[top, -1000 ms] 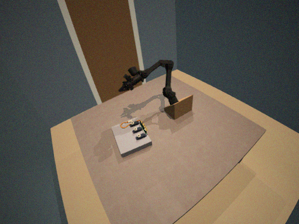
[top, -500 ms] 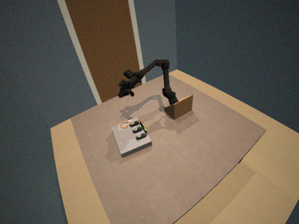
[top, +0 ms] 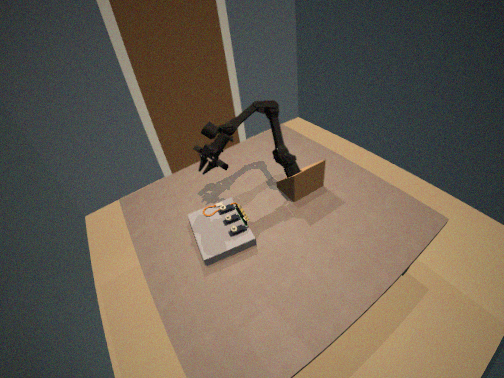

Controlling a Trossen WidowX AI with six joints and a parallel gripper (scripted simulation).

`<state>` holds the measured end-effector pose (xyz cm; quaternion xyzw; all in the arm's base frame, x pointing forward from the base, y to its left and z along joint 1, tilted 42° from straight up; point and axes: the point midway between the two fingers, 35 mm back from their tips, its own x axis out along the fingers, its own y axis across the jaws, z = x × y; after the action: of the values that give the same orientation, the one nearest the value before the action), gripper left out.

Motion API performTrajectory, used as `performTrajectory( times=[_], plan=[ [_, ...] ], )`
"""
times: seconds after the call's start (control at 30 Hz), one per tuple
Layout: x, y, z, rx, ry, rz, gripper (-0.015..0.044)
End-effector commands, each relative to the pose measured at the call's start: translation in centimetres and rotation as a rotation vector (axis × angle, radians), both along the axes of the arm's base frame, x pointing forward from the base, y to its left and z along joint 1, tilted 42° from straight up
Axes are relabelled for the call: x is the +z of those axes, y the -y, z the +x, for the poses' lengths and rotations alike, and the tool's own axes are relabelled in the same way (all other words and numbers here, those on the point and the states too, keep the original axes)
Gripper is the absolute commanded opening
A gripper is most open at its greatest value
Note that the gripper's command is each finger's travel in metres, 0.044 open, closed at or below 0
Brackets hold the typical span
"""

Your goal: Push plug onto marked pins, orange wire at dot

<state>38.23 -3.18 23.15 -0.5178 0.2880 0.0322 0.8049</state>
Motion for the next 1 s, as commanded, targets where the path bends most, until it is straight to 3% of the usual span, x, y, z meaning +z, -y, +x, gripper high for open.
performTrajectory(
  times=[0.0, 0.97],
  plan=[
    [-0.7, 0.3, 0.4, 0.03, -0.074, -0.095, 0.0115],
    [-6.8, 1.8, 1.6, 0.388, -0.672, -0.694, 0.0115]
  ],
)
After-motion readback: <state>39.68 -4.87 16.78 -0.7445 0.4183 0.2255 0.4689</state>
